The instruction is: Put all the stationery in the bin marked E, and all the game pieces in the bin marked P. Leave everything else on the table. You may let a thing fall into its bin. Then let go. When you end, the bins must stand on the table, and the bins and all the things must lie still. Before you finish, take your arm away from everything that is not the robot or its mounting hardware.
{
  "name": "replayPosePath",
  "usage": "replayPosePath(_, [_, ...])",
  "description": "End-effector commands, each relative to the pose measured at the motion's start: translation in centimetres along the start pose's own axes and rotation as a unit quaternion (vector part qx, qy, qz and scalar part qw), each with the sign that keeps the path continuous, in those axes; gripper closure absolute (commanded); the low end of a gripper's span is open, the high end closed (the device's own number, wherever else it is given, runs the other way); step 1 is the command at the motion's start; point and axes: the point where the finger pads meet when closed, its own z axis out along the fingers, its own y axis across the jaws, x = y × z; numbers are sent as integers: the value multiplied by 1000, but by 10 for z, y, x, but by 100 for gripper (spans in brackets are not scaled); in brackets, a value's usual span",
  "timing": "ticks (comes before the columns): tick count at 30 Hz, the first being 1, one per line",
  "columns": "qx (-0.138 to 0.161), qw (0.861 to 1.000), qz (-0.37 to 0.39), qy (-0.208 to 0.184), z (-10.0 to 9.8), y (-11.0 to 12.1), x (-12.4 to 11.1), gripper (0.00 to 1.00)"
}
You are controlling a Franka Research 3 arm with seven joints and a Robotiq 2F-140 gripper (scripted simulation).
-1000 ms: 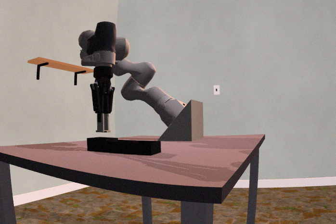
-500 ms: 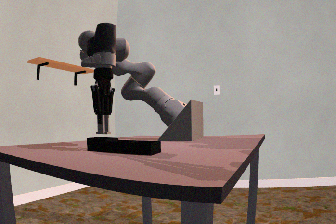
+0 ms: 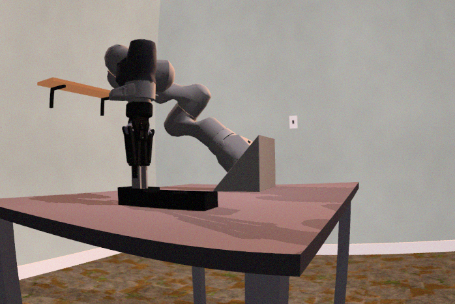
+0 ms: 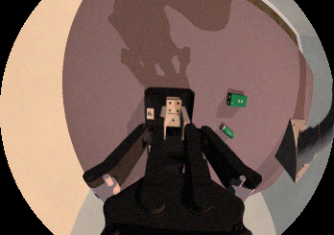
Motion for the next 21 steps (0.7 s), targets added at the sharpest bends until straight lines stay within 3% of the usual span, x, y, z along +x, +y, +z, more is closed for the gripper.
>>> replayPosePath(1, [2, 1000, 1, -1, 8, 0, -1, 87])
replayPosePath(20, [2, 1000, 1, -1, 13, -2, -2, 87])
replayPosePath(21, [2, 1000, 1, -1, 13, -2, -2, 81])
